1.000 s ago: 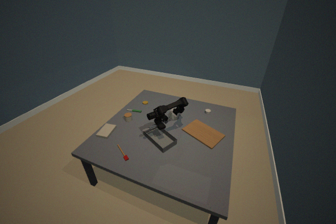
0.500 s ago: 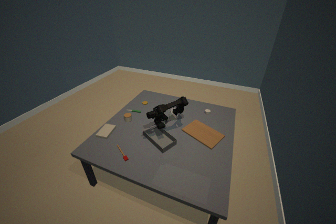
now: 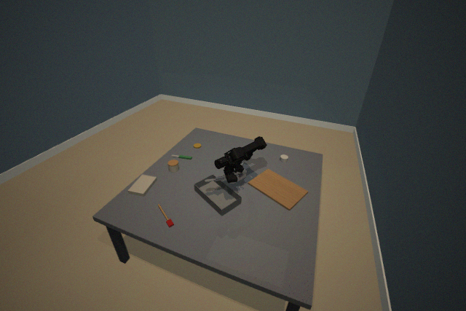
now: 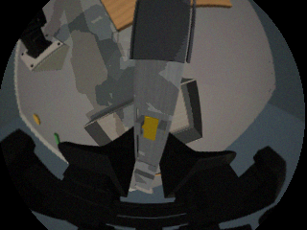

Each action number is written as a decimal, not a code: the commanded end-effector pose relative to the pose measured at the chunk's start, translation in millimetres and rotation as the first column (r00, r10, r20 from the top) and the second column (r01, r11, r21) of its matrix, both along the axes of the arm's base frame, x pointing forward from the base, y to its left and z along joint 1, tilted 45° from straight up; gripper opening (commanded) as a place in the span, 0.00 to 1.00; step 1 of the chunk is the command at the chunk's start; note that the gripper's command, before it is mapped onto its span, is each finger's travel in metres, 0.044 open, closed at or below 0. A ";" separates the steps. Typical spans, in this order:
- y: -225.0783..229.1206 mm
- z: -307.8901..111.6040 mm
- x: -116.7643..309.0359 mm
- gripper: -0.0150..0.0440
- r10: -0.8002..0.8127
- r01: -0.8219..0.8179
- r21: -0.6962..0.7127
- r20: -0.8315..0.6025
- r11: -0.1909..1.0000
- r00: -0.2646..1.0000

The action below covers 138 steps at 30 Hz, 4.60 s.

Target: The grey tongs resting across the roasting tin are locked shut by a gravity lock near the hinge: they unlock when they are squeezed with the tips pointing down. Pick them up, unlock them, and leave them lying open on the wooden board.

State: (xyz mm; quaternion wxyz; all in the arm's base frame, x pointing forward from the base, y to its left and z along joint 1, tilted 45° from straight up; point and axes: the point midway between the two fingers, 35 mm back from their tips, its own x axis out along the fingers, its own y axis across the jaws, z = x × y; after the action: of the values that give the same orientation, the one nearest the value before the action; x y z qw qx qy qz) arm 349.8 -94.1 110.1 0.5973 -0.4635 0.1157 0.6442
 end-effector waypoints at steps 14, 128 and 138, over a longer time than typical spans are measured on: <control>71.3 105.2 -22.5 0.00 -0.244 0.254 0.035 -0.173 0.967 0.954; 200.1 231.4 -171.1 0.00 -0.222 0.733 0.588 -0.707 0.343 0.671; 199.5 221.7 -183.3 0.00 -0.190 0.708 0.617 -0.693 0.344 0.696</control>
State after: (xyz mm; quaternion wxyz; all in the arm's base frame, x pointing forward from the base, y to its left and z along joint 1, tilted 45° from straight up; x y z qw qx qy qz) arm 169.1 105.5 332.8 0.8503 0.1381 0.0652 0.5037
